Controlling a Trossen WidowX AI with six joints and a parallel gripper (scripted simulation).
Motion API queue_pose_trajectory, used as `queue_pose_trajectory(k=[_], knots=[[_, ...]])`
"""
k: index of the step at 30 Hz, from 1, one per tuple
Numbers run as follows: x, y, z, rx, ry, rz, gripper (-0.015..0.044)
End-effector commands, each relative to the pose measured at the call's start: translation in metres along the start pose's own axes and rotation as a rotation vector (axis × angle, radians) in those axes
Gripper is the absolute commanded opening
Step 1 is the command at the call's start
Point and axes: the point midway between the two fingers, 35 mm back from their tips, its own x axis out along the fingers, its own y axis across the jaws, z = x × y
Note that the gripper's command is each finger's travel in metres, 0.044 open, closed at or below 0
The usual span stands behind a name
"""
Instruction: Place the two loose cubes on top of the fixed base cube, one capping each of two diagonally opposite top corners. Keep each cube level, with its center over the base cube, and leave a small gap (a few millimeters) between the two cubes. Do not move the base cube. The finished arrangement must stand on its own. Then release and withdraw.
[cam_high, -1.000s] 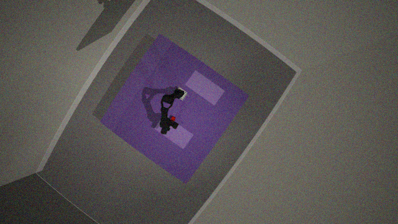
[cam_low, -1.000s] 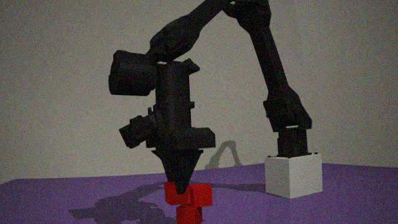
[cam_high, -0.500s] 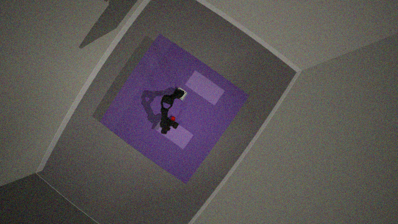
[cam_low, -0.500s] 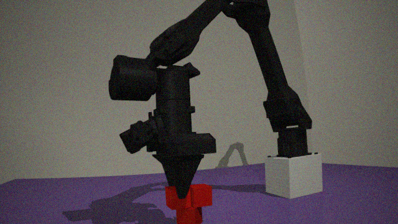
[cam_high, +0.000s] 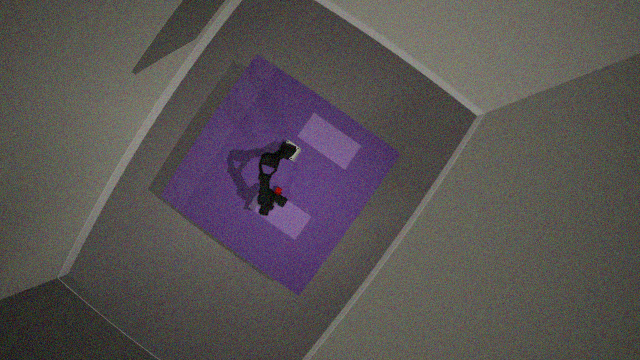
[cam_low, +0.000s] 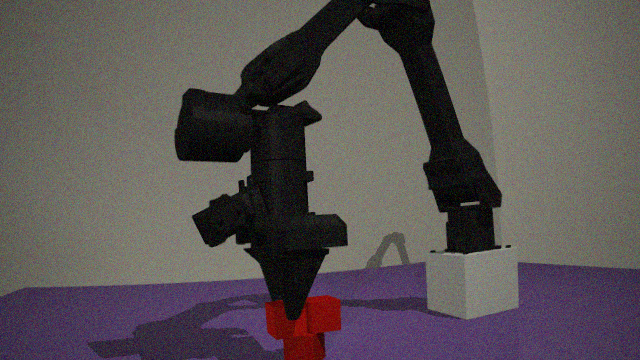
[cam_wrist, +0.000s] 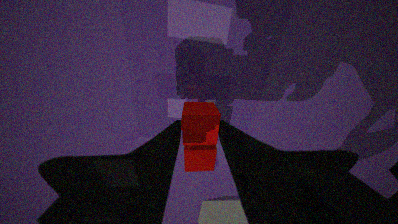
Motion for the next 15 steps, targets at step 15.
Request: queue_pose_trajectory(k=[15], knots=[[-0.017, 0.000, 0.000, 0.000, 0.000, 0.000, 0.0205]])
